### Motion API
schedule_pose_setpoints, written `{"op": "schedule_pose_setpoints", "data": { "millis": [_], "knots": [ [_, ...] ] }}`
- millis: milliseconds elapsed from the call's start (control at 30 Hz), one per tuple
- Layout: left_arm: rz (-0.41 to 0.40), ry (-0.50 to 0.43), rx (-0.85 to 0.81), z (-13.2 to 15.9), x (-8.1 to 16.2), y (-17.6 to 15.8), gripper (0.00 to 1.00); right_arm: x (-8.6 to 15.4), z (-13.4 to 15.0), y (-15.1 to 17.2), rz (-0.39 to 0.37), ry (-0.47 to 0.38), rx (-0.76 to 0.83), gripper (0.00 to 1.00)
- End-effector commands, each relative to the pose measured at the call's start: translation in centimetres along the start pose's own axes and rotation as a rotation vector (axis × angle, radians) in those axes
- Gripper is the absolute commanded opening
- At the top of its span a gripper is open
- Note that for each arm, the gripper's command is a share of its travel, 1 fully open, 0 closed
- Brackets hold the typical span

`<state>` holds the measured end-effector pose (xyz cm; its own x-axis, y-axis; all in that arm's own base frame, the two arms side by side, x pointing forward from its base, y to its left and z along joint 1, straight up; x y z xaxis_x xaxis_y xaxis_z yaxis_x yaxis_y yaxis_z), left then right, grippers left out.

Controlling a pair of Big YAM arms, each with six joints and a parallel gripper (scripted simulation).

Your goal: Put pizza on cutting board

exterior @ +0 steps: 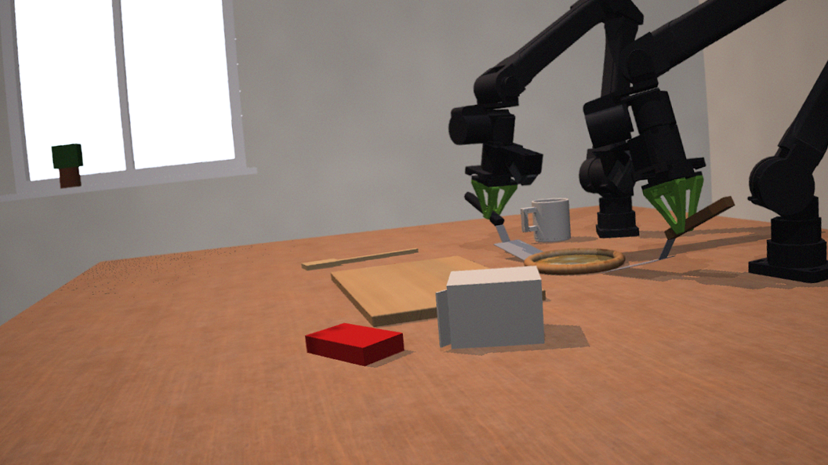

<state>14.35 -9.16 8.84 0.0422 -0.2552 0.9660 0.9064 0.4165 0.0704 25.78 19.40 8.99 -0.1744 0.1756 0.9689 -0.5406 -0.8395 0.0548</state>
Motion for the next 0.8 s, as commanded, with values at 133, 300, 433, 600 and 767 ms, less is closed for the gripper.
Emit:
{"op": "schedule_pose_setpoints", "data": {
  "millis": [133,300,433,600,767],
  "knots": [
    [-0.025,-0.06,0.018,-1.3,2.0,1.0,0.06,2.7,0.3,-2.2,0.061,0.008,-0.026,0.06],
    [-0.023,-0.058,0.018,-1.3,1.9,1.0,0.06,3.1,-0.3,-2.6,0.07,0.011,-0.024,0.06],
    [-0.021,-0.061,0.018,-1.3,2.0,1.0,0.06,2.7,-0.9,-2.7,0.054,0.003,-0.021,0.06],
    [-0.02,-0.062,0.018,-1.3,2.0,0.9,0.06,3.3,-1.0,-2.9,0.078,0.006,-0.018,0.06],
    [-0.02,-0.064,0.018,-1.3,2.1,1.0,0.06,2.8,-1.9,-3.3,0.063,0.001,-0.022,0.06]
  ]
}}
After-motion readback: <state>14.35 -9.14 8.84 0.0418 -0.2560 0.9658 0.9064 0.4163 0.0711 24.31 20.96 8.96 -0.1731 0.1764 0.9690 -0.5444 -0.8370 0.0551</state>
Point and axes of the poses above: on each arm, the point where the finger pads meet when closed, its own x axis back along the fingers, its own y axis across the jaws, z = x × y, the point moved 1 cm from there along x, back along the fingers, and after that the axes turned 15 degrees about x, right-handed, at the moved point
